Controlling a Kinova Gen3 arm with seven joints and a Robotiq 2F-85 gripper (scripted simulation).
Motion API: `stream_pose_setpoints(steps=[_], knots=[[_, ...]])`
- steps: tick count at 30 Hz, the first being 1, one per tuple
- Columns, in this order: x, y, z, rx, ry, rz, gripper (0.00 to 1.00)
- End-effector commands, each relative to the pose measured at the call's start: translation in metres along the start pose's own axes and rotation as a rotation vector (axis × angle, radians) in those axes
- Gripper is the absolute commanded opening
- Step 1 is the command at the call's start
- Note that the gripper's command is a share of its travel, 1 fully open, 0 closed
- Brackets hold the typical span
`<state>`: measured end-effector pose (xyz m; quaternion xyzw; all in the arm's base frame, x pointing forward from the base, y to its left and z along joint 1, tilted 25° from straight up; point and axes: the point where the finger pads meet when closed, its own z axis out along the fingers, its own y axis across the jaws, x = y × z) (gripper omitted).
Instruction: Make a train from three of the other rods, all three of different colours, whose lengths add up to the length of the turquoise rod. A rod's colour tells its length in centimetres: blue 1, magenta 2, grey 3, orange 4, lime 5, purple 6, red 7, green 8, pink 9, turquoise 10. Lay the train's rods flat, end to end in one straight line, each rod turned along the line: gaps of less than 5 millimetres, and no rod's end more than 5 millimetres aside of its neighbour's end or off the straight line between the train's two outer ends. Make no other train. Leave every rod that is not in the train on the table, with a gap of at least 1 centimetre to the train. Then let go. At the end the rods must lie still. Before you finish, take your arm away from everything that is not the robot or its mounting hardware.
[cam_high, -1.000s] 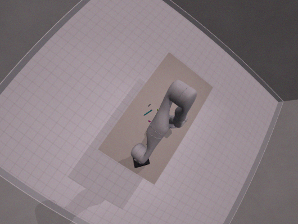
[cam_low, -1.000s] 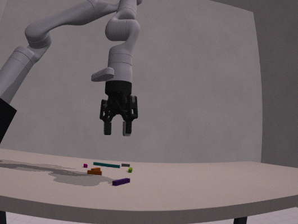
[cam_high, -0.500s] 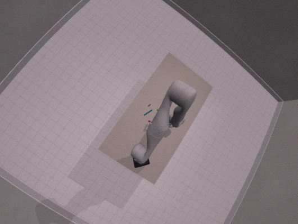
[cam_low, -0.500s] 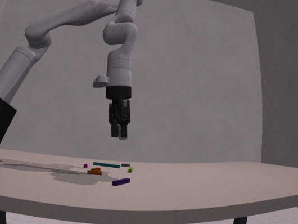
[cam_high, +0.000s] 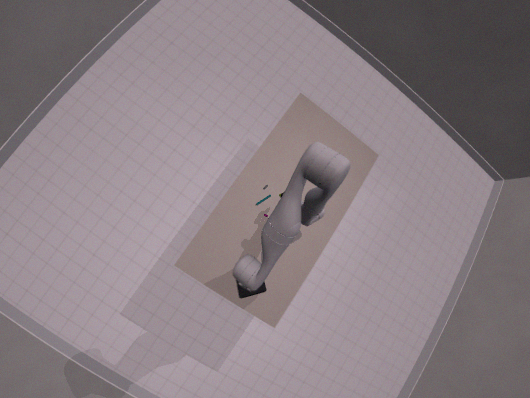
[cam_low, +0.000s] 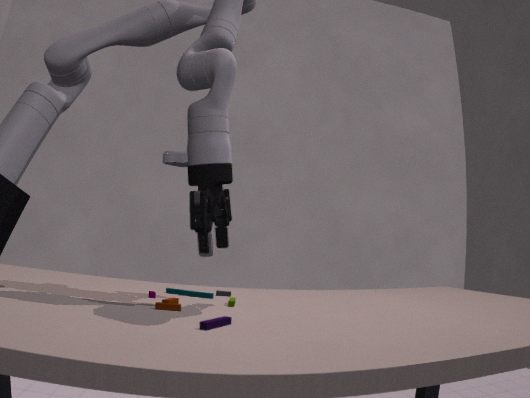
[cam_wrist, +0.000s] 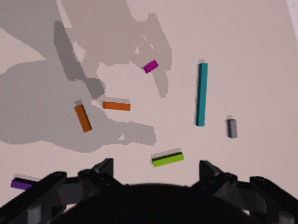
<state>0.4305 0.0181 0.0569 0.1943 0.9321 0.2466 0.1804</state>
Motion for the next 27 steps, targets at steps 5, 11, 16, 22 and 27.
stream_pose_setpoints(steps=[5, 11, 16, 22, 27], knots=[[0.005, 0.014, 0.006, -0.031, -0.004, 0.359, 1.00], [0.006, 0.024, 0.010, -0.054, -0.013, 0.657, 1.00], [0.007, 0.028, 0.011, -0.065, -0.015, 0.818, 1.00], [0.011, 0.034, 0.014, -0.082, -0.016, 1.131, 1.00], [0.013, 0.037, 0.016, -0.092, -0.016, 1.377, 1.00]])
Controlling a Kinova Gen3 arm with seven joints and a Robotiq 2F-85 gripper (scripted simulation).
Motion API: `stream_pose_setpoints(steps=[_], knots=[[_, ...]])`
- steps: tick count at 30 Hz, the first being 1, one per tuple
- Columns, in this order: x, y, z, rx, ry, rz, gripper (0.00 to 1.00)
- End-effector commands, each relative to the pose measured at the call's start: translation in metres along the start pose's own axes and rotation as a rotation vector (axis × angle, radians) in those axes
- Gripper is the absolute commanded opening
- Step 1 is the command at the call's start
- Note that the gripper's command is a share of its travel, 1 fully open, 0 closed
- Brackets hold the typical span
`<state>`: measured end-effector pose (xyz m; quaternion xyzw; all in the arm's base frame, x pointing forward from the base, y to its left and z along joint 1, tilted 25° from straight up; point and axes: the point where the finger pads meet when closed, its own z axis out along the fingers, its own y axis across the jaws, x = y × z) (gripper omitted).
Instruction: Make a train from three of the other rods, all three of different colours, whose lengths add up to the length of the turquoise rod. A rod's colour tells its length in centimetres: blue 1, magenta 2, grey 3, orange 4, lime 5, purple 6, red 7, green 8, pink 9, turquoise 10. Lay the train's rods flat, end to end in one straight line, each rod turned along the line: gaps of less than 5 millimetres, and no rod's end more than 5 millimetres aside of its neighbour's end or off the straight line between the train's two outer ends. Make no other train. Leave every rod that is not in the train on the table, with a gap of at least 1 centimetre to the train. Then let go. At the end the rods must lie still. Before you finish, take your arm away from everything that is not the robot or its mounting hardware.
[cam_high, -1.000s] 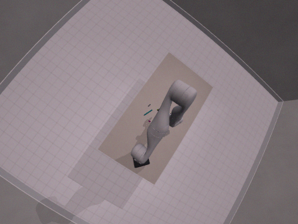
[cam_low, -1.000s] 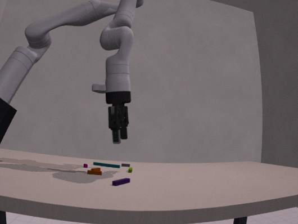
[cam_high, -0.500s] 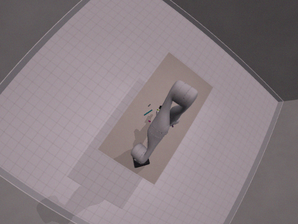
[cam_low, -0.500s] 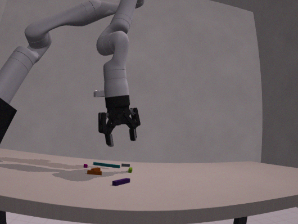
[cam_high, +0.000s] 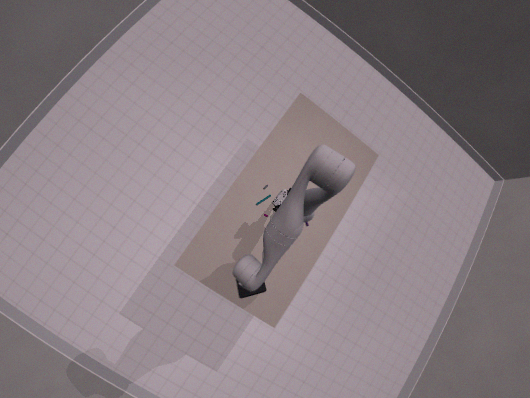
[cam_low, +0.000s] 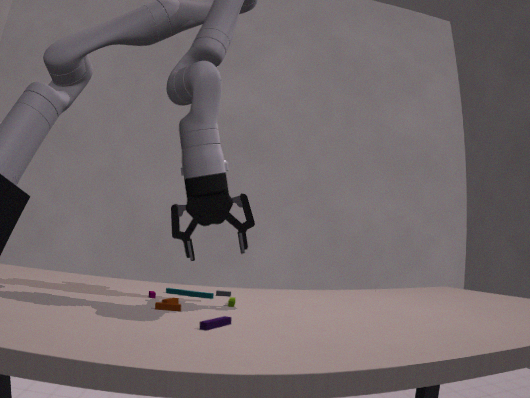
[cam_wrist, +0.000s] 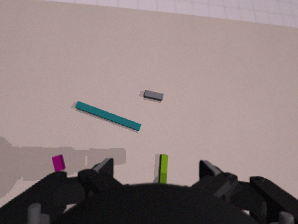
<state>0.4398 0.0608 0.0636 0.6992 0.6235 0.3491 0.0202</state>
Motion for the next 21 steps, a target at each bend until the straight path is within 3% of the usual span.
stream_pose_setpoints(steps=[1, 5, 21], knots=[[-0.001, -0.005, 0.000, 0.011, -0.009, 0.167, 1.00], [0.000, -0.006, 0.001, 0.009, -0.012, 0.265, 1.00], [0.004, -0.023, 0.001, -0.011, -0.052, 1.032, 1.00]])
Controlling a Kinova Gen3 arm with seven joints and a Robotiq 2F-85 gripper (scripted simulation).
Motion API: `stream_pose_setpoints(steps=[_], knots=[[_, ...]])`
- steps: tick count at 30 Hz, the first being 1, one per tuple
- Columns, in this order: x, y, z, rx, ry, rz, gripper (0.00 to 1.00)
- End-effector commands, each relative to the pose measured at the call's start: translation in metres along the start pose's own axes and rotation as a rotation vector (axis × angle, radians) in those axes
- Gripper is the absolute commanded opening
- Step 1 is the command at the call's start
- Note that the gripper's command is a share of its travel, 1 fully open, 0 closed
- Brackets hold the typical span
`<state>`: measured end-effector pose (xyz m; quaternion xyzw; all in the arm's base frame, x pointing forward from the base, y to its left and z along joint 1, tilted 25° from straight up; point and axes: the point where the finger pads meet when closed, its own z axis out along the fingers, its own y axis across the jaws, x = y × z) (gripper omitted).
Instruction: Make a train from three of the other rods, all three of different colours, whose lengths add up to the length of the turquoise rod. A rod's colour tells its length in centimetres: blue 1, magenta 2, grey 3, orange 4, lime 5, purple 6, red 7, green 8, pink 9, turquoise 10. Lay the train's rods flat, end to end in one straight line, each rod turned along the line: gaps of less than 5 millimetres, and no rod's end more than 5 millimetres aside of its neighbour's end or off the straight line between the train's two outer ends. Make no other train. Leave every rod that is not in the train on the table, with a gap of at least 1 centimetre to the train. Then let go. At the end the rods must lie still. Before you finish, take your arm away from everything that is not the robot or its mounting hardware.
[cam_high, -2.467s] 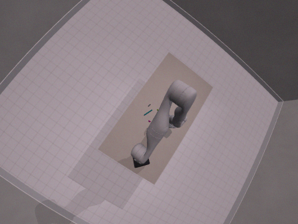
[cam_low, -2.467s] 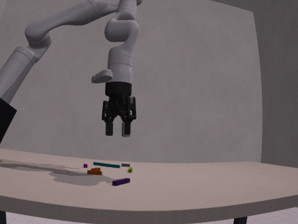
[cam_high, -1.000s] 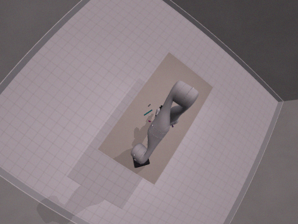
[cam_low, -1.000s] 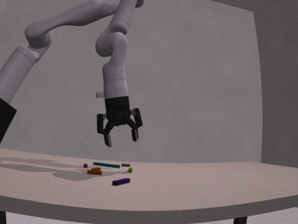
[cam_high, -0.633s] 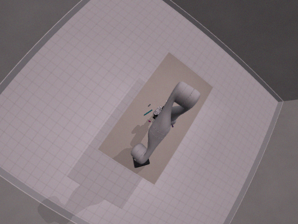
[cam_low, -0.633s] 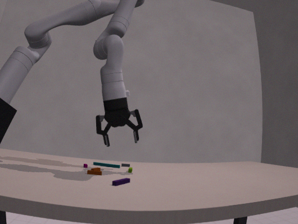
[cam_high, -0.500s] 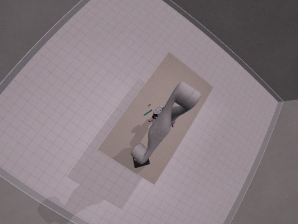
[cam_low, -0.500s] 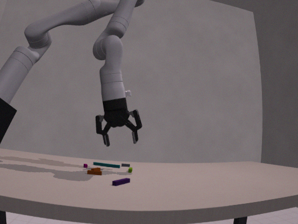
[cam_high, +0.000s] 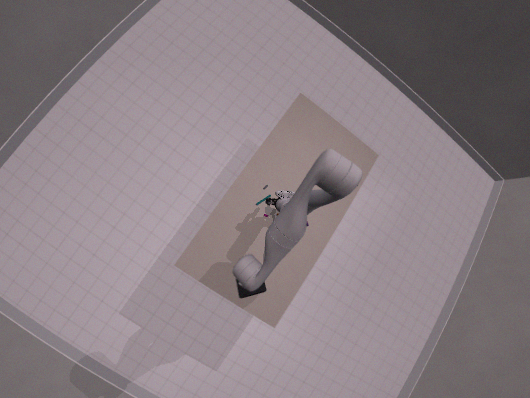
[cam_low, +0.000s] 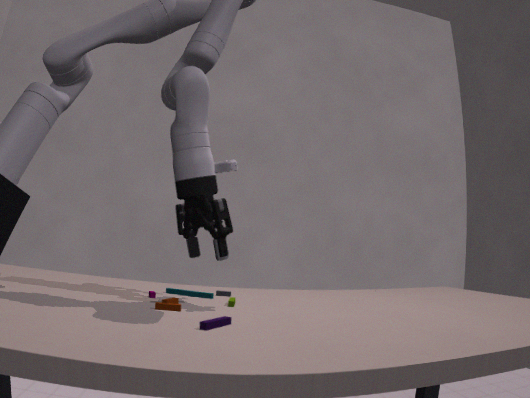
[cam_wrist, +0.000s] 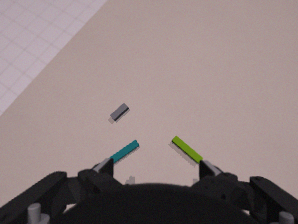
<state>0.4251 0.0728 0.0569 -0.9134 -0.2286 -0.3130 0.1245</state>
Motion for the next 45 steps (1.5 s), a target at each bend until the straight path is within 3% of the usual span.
stream_pose_setpoints(steps=[1, 16, 18, 33, 45], knots=[[-0.006, 0.000, -0.001, 0.003, -0.018, 0.077, 1.00], [-0.033, -0.017, -0.006, -0.045, -0.084, 0.837, 1.00], [-0.033, -0.017, -0.006, -0.045, -0.084, 0.837, 1.00], [-0.061, -0.033, -0.016, -0.131, -0.139, 1.440, 1.00], [-0.075, -0.042, -0.021, -0.180, -0.166, 1.685, 1.00]])
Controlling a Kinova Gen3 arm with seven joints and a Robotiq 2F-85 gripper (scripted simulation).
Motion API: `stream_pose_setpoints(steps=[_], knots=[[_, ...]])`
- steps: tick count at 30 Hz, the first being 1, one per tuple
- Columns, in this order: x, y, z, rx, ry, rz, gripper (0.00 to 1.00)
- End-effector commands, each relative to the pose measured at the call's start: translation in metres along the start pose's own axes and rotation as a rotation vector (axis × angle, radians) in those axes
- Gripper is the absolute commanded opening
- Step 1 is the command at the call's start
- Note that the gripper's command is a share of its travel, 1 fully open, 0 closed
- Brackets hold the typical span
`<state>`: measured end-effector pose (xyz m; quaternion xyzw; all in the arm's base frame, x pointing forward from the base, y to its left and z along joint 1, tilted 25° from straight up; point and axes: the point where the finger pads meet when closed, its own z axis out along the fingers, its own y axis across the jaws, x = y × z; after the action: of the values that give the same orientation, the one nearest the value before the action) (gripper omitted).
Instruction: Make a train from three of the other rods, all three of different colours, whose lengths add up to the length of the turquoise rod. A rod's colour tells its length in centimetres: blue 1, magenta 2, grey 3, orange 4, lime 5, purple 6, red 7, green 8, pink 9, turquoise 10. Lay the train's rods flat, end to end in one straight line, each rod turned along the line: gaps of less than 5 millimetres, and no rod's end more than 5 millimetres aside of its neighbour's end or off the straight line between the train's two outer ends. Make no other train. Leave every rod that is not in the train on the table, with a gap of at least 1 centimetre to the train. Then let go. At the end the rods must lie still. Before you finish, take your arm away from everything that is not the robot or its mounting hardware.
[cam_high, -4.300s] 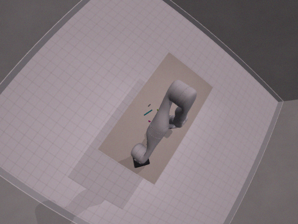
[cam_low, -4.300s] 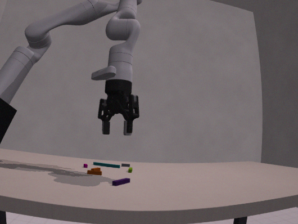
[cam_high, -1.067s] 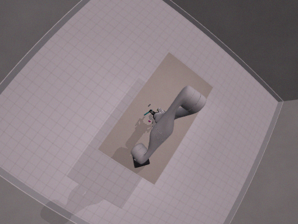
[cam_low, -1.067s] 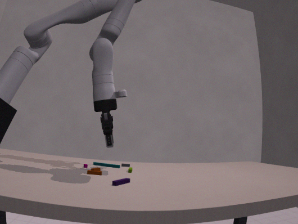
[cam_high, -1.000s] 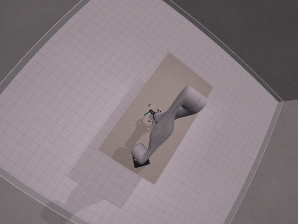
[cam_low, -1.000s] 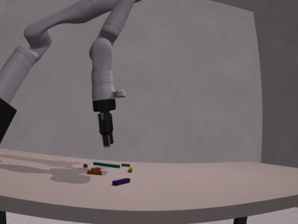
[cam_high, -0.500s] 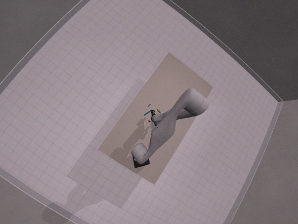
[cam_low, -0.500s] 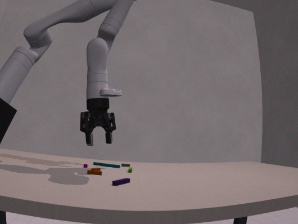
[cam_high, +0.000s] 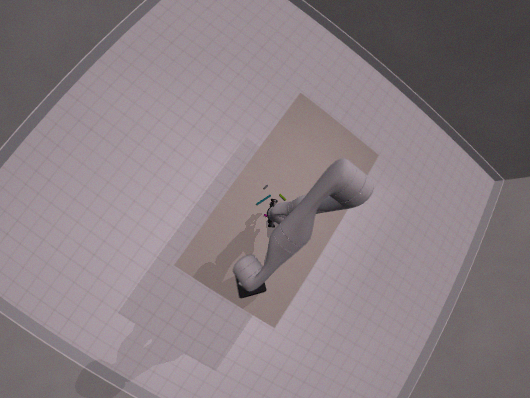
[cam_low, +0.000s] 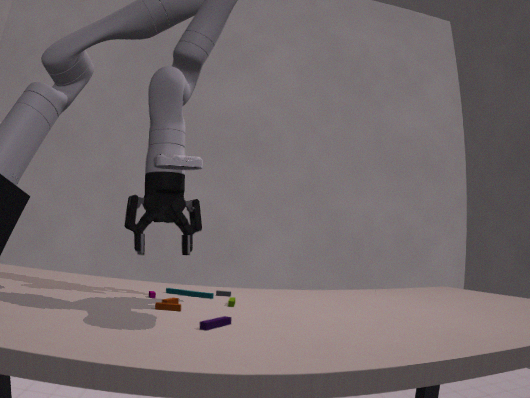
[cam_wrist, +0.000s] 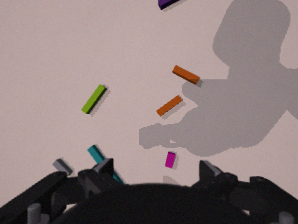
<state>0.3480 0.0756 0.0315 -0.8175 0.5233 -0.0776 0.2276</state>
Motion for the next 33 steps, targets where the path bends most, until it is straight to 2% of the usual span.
stream_pose_setpoints(steps=[1, 15, 30, 31, 33], knots=[[-0.0034, 0.0075, -0.0011, -0.018, -0.007, 0.072, 1.00], [-0.0078, 0.0156, -0.0028, -0.042, -0.009, 0.202, 1.00], [-0.0085, 0.0167, -0.0030, -0.046, -0.009, 0.224, 1.00], [-0.0085, 0.0167, -0.0030, -0.046, -0.009, 0.224, 0.24], [-0.0085, 0.0167, -0.0030, -0.046, -0.009, 0.224, 0.24]])
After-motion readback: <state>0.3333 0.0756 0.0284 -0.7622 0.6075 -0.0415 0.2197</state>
